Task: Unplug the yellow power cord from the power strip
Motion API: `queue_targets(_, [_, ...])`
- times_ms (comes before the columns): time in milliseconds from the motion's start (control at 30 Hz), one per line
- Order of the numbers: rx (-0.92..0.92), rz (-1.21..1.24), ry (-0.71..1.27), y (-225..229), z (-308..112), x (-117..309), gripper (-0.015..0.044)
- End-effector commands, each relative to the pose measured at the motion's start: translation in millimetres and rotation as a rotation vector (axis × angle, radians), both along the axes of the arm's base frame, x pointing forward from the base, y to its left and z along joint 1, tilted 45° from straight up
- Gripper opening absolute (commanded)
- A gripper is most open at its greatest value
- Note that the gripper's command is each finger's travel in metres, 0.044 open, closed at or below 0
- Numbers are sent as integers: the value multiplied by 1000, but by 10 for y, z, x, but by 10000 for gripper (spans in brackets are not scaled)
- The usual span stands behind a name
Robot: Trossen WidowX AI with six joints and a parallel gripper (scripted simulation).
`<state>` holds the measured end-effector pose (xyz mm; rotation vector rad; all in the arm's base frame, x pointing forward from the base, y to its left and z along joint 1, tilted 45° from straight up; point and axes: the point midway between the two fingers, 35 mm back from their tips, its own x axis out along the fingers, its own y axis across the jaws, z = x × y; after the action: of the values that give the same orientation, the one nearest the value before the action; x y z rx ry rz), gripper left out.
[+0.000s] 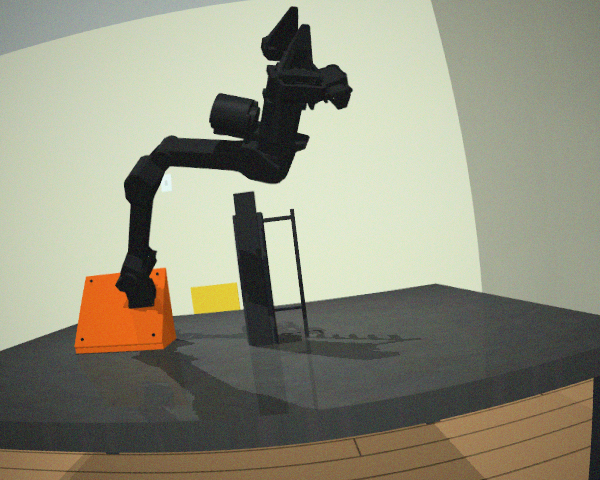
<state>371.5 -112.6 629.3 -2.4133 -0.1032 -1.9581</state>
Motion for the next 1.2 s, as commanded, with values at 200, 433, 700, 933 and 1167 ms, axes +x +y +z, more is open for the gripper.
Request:
queue_targets(200, [218,218,278,-1,-452,761,216])
queue_targets(433, [513,433,617,218,-1312,1560,160])
queue_targets(700, [870,559,981,677,-2552,2071,160])
queue_targets(933, [1194,523,1265,1100,-3721,2082,160])
queue_targets(1167, [1486,335,1500,1474,-4812,1671,160])
